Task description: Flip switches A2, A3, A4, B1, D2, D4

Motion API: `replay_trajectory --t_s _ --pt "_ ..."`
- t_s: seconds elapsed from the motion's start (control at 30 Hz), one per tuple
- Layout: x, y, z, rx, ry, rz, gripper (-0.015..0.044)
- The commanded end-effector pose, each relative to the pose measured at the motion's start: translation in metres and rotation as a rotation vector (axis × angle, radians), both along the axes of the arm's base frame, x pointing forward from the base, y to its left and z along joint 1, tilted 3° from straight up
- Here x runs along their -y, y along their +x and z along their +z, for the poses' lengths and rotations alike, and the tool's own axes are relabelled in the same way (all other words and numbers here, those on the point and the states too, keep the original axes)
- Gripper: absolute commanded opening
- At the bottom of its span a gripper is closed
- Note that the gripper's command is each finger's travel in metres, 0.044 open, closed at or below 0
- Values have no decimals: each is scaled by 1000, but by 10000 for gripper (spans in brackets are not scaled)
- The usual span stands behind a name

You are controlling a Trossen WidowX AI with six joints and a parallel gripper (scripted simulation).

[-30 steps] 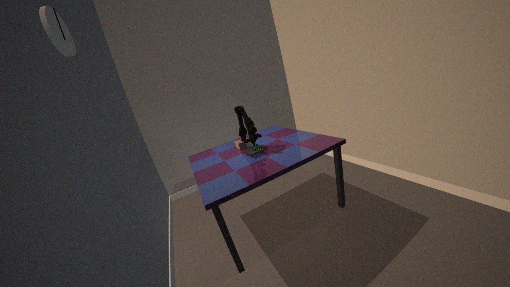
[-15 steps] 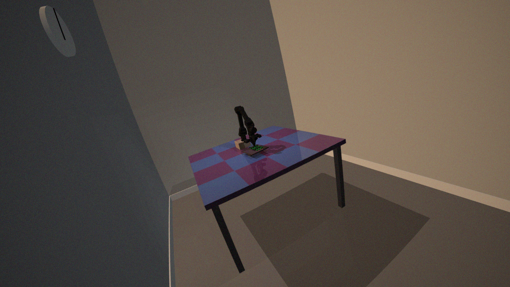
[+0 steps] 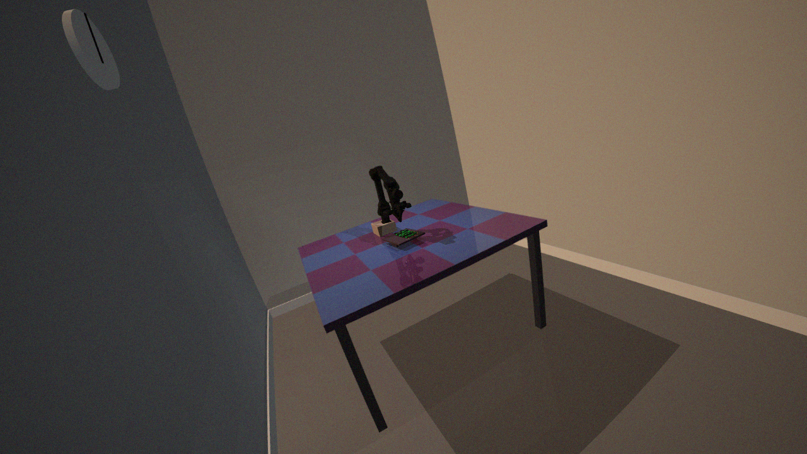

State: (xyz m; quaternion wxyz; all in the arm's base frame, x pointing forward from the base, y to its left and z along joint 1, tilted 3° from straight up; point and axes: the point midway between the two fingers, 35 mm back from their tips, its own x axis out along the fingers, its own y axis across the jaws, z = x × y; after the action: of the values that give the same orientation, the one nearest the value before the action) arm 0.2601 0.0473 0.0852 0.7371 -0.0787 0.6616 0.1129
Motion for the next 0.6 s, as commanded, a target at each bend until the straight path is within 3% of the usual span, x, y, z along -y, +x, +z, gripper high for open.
replay_trajectory --t_s 0.0,0.27,0.57 --pt "1 -6 -2 -29 0 4 0" --pt "49 -11 -5 -29 -4 4 0" --pt "48 -10 -40 -4 3 3 0"
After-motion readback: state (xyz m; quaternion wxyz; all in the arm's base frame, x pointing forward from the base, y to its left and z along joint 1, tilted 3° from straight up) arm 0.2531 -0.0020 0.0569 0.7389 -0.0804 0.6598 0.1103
